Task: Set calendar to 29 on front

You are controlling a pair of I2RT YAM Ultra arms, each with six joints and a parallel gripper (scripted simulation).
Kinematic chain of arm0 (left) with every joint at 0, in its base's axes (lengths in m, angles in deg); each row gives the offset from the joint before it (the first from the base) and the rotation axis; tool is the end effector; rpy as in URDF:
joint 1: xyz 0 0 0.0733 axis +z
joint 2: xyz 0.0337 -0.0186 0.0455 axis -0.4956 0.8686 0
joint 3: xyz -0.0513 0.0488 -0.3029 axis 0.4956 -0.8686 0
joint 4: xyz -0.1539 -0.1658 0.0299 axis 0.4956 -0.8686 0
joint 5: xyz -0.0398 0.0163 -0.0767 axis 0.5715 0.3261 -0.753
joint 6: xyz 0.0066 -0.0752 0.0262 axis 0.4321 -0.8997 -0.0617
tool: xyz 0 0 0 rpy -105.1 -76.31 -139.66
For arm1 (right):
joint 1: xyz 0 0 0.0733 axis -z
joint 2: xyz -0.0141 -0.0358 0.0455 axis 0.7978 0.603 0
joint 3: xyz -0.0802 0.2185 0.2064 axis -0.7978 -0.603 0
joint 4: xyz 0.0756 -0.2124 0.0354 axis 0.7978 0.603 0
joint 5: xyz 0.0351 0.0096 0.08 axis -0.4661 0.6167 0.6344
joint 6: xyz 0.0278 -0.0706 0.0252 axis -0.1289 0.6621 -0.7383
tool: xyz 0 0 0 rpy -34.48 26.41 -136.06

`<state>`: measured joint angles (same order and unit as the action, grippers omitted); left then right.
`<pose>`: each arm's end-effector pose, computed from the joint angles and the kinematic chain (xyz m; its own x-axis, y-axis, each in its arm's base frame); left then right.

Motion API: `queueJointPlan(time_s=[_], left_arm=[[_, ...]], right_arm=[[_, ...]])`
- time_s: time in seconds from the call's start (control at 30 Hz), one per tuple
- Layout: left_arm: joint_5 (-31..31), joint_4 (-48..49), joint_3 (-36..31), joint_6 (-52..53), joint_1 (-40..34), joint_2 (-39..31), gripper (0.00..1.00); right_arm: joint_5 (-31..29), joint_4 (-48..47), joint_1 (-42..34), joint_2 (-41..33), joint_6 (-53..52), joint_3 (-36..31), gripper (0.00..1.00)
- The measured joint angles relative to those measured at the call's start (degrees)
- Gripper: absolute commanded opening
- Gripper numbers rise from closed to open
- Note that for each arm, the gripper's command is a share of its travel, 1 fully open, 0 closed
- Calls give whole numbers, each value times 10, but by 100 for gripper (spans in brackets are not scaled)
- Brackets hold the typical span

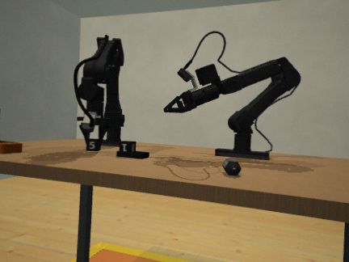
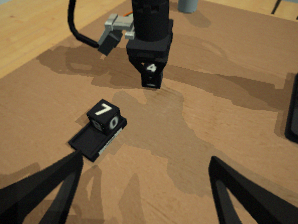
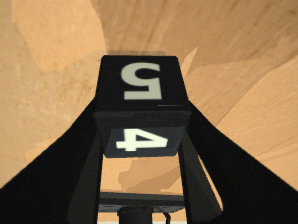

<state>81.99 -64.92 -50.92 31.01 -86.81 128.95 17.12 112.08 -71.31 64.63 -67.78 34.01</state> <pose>0.0747 -0.1192 0.2397 -0.1691 0.3647 -0.9156 0.8725 0.4876 0.0331 0.2929 0.0983 0.1901 -0.9437 -0.3289 0.0363 -0.3292 0.9443 -0.0017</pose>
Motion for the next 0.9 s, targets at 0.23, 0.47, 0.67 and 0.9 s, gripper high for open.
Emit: queueJointPlan(time_s=[0.23,0.47,0.67,0.9], left_arm=[[0,0,0,0,0,0,100],[0,0,0,0,0,0,100],[0,0,0,0,0,0,100],[0,0,0,0,0,0,100]], right_arm=[[2,0,3,0,-158,0,35],[4,0,3,0,-292,0,35],[7,0,5,0,-427,0,35],[10,0,6,0,-575,0,35]])
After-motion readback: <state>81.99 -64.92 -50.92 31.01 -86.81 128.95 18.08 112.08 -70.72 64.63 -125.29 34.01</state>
